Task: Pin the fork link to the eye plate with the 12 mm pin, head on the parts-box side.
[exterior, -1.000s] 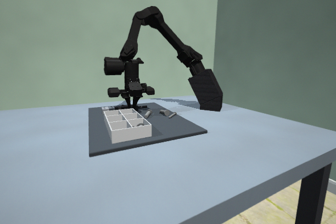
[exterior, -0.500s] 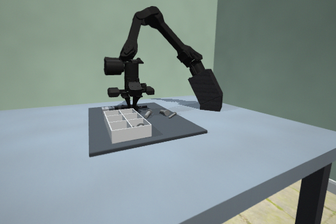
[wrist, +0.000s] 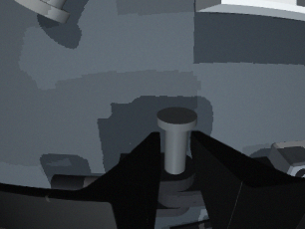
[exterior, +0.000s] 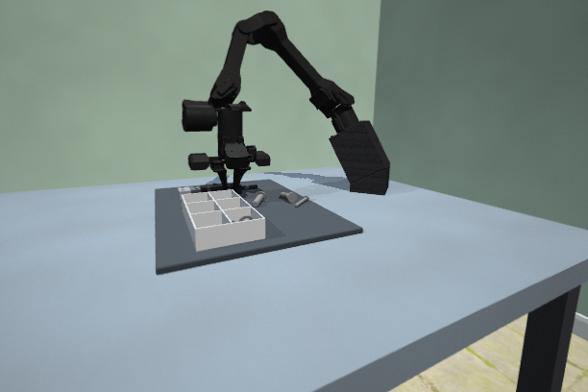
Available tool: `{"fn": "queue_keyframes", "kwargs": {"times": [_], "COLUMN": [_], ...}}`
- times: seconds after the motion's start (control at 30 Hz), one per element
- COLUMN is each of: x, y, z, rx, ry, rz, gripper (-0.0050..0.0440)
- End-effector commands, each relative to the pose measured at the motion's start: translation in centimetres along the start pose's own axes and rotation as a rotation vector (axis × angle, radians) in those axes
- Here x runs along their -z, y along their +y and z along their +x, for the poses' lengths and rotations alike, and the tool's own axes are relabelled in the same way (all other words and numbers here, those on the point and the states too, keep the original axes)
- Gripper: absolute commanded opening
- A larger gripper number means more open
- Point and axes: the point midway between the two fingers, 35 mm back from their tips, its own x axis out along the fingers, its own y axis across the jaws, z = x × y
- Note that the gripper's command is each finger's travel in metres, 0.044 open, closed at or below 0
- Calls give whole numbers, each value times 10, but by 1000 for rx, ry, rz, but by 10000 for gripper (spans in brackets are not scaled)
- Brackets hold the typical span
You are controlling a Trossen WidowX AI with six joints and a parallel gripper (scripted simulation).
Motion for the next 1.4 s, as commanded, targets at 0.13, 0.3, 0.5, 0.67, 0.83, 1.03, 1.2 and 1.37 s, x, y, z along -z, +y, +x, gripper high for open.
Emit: {"fn": "queue_keyframes", "kwargs": {"times": [0.13, 0.3, 0.5, 0.67, 0.83, 1.03, 1.2, 1.37], "x": [0, 0, -2, -3, -3, -3, -3, -5], "y": [0, 0, 0, 0, 1, 1, 1, 1], "z": [0, 0, -18, -26, -23, -23, -23, -24], "rx": [0, 0, 0, 0, -4, -4, -4, -2], "ry": [0, 0, -66, -95, -86, -86, -86, -92], "rz": [0, 0, -4, -4, -5, -5, -5, -5], "gripper": [95, 95, 95, 95, 71, 0, 0, 0]}}
